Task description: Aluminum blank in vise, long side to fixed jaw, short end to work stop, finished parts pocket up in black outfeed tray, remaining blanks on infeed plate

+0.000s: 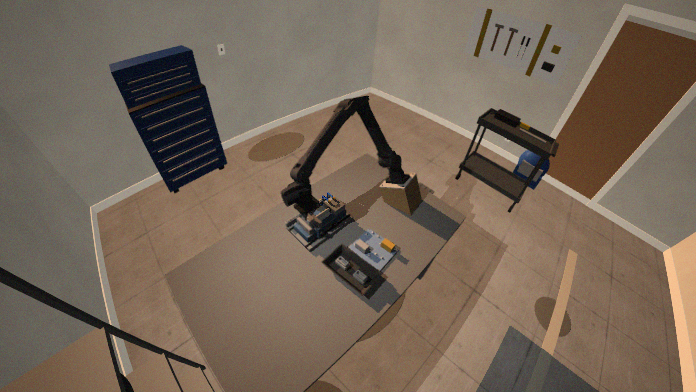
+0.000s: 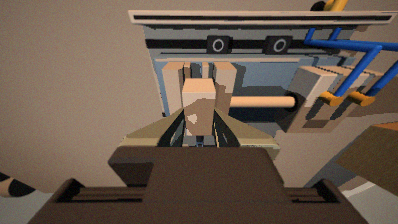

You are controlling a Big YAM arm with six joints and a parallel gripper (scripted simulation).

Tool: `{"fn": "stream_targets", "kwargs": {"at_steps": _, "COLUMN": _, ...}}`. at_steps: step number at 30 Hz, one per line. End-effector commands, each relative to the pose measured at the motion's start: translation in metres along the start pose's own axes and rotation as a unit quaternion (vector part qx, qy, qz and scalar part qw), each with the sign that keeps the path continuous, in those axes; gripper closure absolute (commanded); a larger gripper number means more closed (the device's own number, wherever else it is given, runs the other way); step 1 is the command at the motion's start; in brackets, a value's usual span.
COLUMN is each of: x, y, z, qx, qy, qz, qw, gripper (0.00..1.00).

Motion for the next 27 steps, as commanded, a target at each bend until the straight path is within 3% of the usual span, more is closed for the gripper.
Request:
{"fn": "stream_targets", "kwargs": {"at_steps": 1, "x": 0.0024, "y": 0.0079, "z": 0.0029, "qx": -0.007, "qy": 0.009, "qz": -0.002, "qw": 1.0, "gripper": 1.0}}
{"fn": "stream_targets", "kwargs": {"at_steps": 27, "x": 0.0092, "y": 0.0126, "z": 0.0079, "qx": -0.011, "qy": 0.018, "qz": -0.004, "qw": 1.0, "gripper": 1.0}}
Point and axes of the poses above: the point where the finger pads meet when closed, its own x axis back along the fingers, its own z axis across the jaws, y = z × x, the point moved 9 cm from there along x, back along the fingers, and after that the axes turned 8 degrees about x, right-handed, at the moved point
